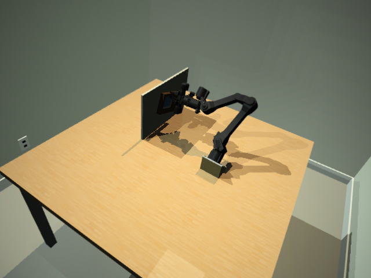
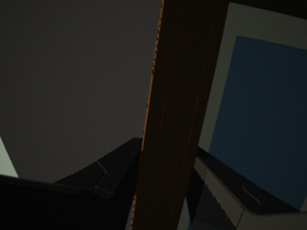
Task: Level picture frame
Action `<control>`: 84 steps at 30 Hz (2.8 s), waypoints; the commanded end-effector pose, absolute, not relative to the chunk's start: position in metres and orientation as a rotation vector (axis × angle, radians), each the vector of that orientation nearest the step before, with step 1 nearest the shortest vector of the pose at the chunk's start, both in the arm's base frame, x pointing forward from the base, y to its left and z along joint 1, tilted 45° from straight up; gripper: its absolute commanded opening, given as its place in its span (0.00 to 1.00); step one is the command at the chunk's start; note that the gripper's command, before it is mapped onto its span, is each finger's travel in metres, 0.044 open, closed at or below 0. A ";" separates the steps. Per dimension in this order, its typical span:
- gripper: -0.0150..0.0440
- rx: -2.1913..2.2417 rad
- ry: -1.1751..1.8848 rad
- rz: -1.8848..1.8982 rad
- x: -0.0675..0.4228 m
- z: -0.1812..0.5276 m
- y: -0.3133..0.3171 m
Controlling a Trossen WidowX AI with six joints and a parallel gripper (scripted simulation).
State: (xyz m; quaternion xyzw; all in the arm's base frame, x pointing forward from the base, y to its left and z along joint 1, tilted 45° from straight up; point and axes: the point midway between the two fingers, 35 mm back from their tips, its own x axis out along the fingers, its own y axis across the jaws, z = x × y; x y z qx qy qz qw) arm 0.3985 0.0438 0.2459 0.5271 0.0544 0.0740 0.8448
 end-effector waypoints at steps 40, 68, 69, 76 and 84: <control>0.25 1.055 0.106 0.157 0.399 0.242 0.040; 0.25 0.914 0.093 0.162 0.399 0.241 0.041; 0.25 0.914 0.093 0.162 0.399 0.241 0.041; 0.25 0.847 0.086 0.164 0.399 0.241 0.041; 0.25 0.810 0.083 0.166 0.399 0.241 0.041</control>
